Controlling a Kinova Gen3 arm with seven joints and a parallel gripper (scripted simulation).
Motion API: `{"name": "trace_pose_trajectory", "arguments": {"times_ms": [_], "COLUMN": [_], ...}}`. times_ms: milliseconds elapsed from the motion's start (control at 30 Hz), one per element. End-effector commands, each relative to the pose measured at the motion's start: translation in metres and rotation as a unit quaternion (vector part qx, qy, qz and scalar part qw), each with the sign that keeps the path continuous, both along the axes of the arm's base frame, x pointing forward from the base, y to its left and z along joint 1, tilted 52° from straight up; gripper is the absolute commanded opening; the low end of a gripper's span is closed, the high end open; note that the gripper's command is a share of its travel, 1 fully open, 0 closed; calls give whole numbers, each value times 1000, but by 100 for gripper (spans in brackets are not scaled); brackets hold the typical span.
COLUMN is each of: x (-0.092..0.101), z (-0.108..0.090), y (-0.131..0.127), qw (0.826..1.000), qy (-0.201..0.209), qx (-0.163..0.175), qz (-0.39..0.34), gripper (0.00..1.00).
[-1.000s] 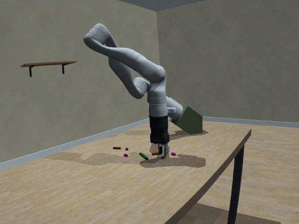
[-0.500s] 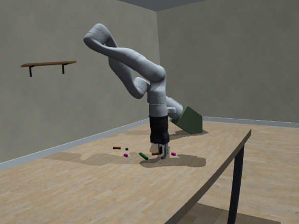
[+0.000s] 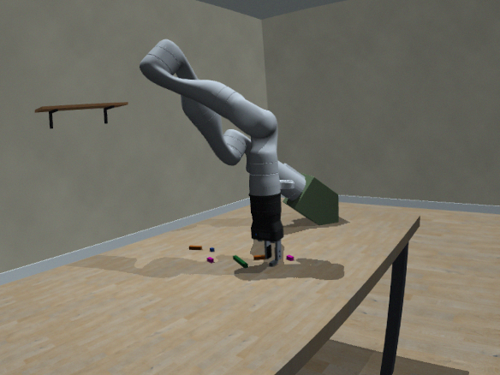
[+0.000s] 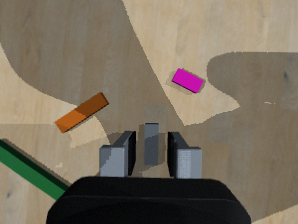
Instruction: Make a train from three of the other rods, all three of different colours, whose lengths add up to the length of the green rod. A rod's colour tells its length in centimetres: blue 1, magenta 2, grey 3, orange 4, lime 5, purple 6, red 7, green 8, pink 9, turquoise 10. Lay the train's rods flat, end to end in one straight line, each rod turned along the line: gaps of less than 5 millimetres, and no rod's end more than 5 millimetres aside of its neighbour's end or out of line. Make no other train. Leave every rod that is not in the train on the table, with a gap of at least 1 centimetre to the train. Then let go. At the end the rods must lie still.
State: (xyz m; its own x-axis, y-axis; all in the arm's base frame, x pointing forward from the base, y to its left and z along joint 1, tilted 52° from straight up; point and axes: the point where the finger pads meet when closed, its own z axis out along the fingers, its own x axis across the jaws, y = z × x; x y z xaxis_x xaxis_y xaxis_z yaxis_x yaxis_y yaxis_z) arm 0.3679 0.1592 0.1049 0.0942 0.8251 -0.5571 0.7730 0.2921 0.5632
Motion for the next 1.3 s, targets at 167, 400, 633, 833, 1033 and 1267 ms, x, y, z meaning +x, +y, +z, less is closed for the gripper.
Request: {"name": "trace_pose_trajectory", "arguments": {"times_ms": [167, 400, 633, 833, 1033, 1267], "x": [2, 6, 9, 10, 10, 10], "z": [-2, -6, -9, -10, -10, -10], "y": [-1, -4, -6, -7, -7, -7], "qw": [1000, 1000, 1000, 1000, 1000, 1000], "qy": [0, 0, 0, 0, 0, 0], "qx": [0, 0, 0, 0, 0, 0], "qz": [0, 0, 0, 0, 0, 0], "gripper": [54, 54, 54, 54, 54, 54]}}
